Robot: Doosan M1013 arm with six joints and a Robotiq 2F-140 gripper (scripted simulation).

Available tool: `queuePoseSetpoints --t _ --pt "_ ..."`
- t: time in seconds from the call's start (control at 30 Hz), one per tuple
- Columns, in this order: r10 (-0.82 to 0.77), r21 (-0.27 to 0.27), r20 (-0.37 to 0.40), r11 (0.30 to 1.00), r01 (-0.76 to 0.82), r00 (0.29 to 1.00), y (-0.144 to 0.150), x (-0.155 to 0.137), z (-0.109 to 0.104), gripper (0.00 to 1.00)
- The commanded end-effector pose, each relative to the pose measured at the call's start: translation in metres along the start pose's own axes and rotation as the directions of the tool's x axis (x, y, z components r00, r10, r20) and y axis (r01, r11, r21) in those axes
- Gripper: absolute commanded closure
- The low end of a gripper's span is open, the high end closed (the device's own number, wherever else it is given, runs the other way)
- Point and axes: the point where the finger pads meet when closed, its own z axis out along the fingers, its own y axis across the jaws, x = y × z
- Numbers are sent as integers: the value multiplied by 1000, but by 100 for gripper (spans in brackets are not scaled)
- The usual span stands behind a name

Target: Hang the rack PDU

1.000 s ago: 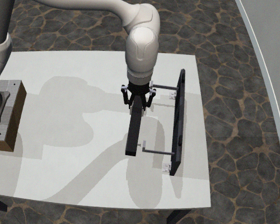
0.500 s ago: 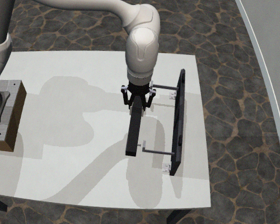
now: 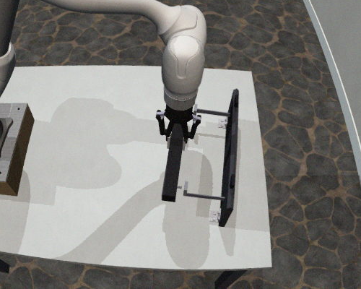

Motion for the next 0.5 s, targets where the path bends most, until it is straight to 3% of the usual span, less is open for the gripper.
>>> queuePoseSetpoints --t 0.0,0.47 --pt "-4 2 2 1000 4 1000 1 -2 0 100" --pt "-4 2 2 1000 4 1000 2 -2 0 100"
